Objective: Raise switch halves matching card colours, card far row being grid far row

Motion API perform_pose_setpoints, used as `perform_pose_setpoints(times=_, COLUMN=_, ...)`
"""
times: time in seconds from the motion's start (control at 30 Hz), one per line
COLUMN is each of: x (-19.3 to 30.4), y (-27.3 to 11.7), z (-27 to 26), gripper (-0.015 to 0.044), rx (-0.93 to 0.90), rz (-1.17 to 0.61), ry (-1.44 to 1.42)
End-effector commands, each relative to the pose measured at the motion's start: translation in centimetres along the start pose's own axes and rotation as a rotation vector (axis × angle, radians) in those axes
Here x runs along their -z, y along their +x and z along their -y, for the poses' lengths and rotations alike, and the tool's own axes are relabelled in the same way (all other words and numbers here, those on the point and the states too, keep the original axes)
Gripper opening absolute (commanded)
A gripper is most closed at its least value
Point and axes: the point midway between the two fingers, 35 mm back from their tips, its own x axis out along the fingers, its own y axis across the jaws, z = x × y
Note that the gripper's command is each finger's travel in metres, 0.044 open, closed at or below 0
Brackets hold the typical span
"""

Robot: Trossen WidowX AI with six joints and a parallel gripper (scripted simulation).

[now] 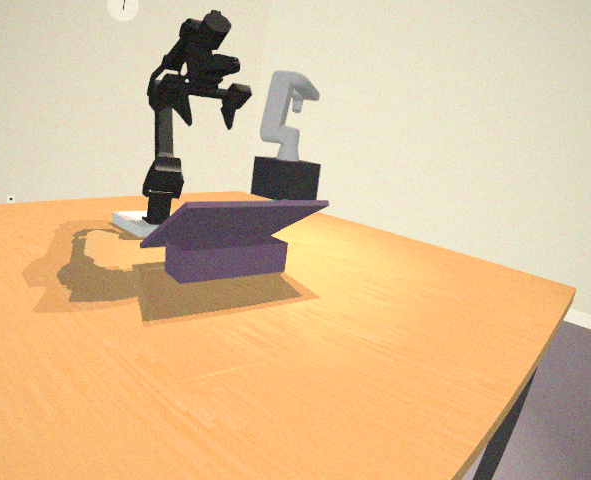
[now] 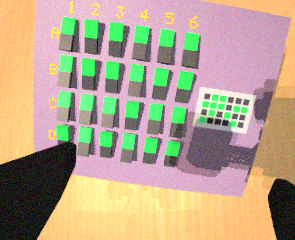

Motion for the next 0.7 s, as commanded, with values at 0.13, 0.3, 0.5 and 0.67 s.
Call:
perform_pose_setpoints(times=0.13, x=-0.6, y=3.4, z=-2.5, gripper=0.0269, rx=-0.019, rz=-0.032, ry=0.001)
perform_pose_setpoints(times=0.3, x=-0.3, y=7.8, z=-7.4, gripper=0.0137, rx=-0.036, rz=-0.061, ry=-0.007)
perform_pose_setpoints(times=0.5, x=1.0, y=10.3, z=-11.4, gripper=0.0000, rx=-0.044, rz=-0.068, ry=-0.016)
perform_pose_setpoints(times=0.67, x=1.3, y=13.5, z=-11.5, gripper=0.0000, rx=-0.045, rz=-0.043, ry=-0.015)
